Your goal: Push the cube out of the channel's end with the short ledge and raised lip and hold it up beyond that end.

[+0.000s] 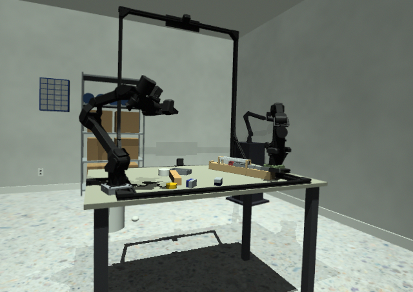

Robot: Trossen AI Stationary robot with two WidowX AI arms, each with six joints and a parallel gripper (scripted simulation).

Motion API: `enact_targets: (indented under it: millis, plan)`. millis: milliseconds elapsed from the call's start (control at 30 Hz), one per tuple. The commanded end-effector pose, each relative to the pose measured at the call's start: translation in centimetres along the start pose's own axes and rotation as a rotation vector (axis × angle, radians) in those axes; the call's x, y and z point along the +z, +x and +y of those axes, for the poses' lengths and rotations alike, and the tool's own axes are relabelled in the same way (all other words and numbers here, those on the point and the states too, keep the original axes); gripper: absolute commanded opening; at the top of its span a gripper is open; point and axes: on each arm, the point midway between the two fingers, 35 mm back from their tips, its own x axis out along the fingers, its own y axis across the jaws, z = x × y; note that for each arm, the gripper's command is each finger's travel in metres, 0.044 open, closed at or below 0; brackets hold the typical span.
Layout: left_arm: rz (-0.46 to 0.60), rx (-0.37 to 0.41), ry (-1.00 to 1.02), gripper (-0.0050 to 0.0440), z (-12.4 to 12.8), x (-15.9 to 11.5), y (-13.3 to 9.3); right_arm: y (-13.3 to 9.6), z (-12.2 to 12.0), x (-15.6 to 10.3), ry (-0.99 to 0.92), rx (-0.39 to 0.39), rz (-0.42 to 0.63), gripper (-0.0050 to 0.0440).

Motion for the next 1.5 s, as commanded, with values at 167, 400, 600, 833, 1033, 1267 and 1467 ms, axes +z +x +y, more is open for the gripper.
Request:
enact_targets:
  millis: [167, 400, 600, 833, 1033, 1267, 1467]
  plan:
    - [-0.004, -0.011, 0.002, 0.02, -0.2, 0.1, 1.5, 0.0, 0.0, 0.0, -0.004, -0.004, 0.002, 0.04]
    - [-0.004, -0.011, 0.002, 0.02, -0.3, 0.1, 2.6, 0.0, 0.0, 0.0, -0.004, -0.004, 0.002, 0.04]
    - [-0.004, -0.011, 0.002, 0.02, -0.4, 0.2, 3.2, 0.0, 0.0, 0.0, -0.004, -0.004, 0.002, 0.04]
    - [-0.002, -0.004, 0.001, 0.0169, -0.2, 0.1, 3.0, 0.0, 0.0, 0.0, -0.004, -0.004, 0.002, 0.04]
    - [-0.002, -0.004, 0.001, 0.0129, -0.2, 0.1, 3.0, 0.0, 0.0, 0.0, -0.004, -0.004, 0.002, 0.04]
    - [-0.002, -0.004, 0.001, 0.0096, -0.2, 0.1, 3.0, 0.0, 0.0, 0.0, -0.004, -0.004, 0.002, 0.04]
    - [-0.002, -0.004, 0.001, 0.0056, -0.2, 0.1, 3.0, 0.0, 0.0, 0.0, -0.004, -0.004, 0.002, 0.04]
